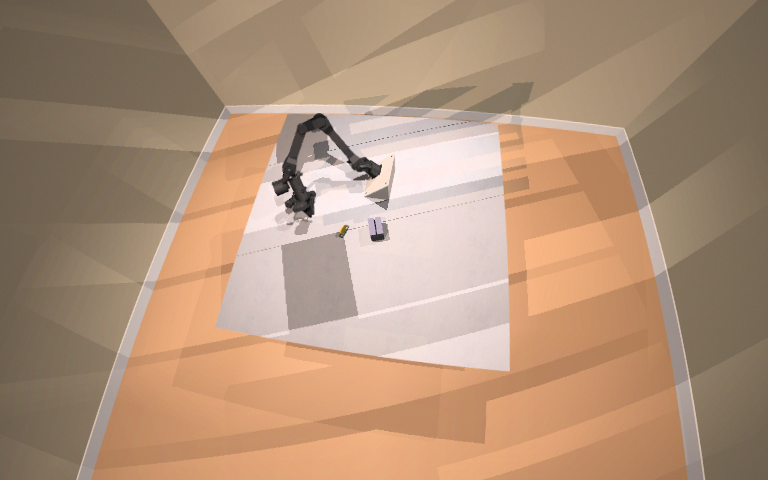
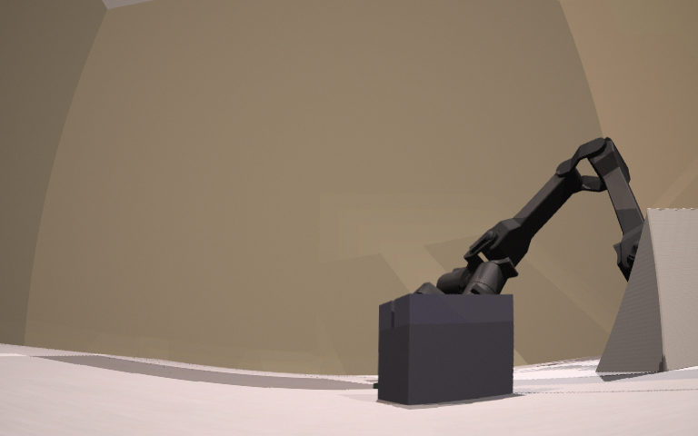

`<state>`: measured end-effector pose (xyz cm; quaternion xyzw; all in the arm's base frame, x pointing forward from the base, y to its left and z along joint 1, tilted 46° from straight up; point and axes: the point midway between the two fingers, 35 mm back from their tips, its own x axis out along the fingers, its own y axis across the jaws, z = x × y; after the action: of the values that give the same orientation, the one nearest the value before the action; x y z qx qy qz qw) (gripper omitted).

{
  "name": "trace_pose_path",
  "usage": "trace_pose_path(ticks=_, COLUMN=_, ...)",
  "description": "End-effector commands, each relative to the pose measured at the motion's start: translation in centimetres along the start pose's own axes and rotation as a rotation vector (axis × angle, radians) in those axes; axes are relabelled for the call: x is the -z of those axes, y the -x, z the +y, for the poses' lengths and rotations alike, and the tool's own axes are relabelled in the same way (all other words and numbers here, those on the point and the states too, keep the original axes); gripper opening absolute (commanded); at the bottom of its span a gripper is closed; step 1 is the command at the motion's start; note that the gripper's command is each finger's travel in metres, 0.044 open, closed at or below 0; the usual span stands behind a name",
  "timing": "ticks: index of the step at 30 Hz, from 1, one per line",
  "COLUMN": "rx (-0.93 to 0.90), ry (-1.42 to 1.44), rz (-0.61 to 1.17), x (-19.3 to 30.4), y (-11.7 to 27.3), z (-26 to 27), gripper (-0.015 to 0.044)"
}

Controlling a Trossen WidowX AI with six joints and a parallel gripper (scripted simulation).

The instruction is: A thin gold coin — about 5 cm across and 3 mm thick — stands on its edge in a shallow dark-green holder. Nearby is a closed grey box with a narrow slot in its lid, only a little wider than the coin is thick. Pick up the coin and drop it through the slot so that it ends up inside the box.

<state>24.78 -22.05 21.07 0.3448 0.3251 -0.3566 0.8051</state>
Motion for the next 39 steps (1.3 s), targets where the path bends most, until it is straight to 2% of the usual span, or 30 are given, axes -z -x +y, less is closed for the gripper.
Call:
trace_pose_path(ticks=1, rx=0.114, ry=0.084, rz=0.147, x=3.2, y=-2.2, z=2.8, gripper=0.0161)
trace_pose_path(ticks=9, rx=0.389, ry=0.388, rz=0.294, x=10.1, y=-3.9, z=7.8, gripper=0.0161)
trace_pose_path(ticks=19, rx=0.671, ry=0.922, rz=0.175, x=17.1, y=-2.2, z=14.0, gripper=0.0161)
trace_pose_path(ticks=27, rx=0.687, ry=0.966, rz=0.157, x=17.5, y=-2.1, z=14.4, gripper=0.0161)
trace_pose_path(ticks=31, rx=0.687, ry=0.966, rz=0.155, x=16.9, y=-4.5, z=12.5, gripper=0.0161)
trace_pose_path(ticks=39, rx=0.688, ry=0.965, rz=0.155, x=16.6, y=-5.8, z=11.5, gripper=0.0161)
